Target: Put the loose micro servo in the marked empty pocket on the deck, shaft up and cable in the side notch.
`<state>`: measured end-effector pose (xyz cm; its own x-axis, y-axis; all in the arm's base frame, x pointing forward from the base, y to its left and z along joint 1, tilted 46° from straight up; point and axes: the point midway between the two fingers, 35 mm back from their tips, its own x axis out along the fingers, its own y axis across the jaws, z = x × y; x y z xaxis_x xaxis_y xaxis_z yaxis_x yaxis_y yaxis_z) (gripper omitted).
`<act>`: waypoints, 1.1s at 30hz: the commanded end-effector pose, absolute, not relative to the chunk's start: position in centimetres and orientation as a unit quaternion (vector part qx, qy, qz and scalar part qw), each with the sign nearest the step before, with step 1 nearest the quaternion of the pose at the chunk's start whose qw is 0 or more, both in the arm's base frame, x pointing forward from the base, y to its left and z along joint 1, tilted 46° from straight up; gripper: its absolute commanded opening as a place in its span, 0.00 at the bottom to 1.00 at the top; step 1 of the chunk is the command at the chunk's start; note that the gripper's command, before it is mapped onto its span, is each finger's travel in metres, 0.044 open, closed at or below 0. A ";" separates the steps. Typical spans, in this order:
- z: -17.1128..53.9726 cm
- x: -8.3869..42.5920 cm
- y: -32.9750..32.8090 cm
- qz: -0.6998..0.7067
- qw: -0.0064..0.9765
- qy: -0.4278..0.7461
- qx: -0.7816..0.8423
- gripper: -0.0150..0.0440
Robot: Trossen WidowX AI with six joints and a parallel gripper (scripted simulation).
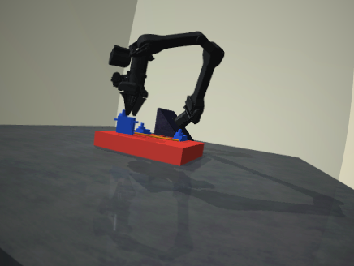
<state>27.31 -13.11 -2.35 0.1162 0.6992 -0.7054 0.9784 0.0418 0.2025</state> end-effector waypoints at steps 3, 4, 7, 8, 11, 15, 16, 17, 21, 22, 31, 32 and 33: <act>-3.1 27.3 -12.2 -0.202 0.341 0.634 0.664 1.00; -3.2 27.3 -12.1 -0.202 0.341 0.634 0.664 1.00; -3.3 27.3 -12.0 -0.202 0.341 0.634 0.664 1.00; -3.3 27.3 -12.0 -0.202 0.341 0.634 0.664 0.96; -3.3 27.3 -12.0 -0.202 0.341 0.634 0.664 0.82; -3.3 27.3 -12.0 -0.202 0.341 0.634 0.664 0.64; -3.3 27.3 -12.0 -0.202 0.341 0.634 0.664 0.60; -3.3 27.3 -12.0 -0.202 0.341 0.634 0.664 0.56; -3.3 27.3 -12.0 -0.202 0.341 0.634 0.664 0.44; -3.3 27.3 -12.0 -0.202 0.341 0.634 0.664 0.43; -1.4 26.8 -13.6 -0.202 0.341 0.634 0.664 0.25; -1.1 26.6 -13.7 -0.202 0.341 0.634 0.664 0.25; -1.0 26.5 -13.7 -0.202 0.341 0.635 0.664 0.25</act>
<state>26.69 -12.82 -2.03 0.1022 0.7158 -0.6908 0.9825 0.0360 0.1826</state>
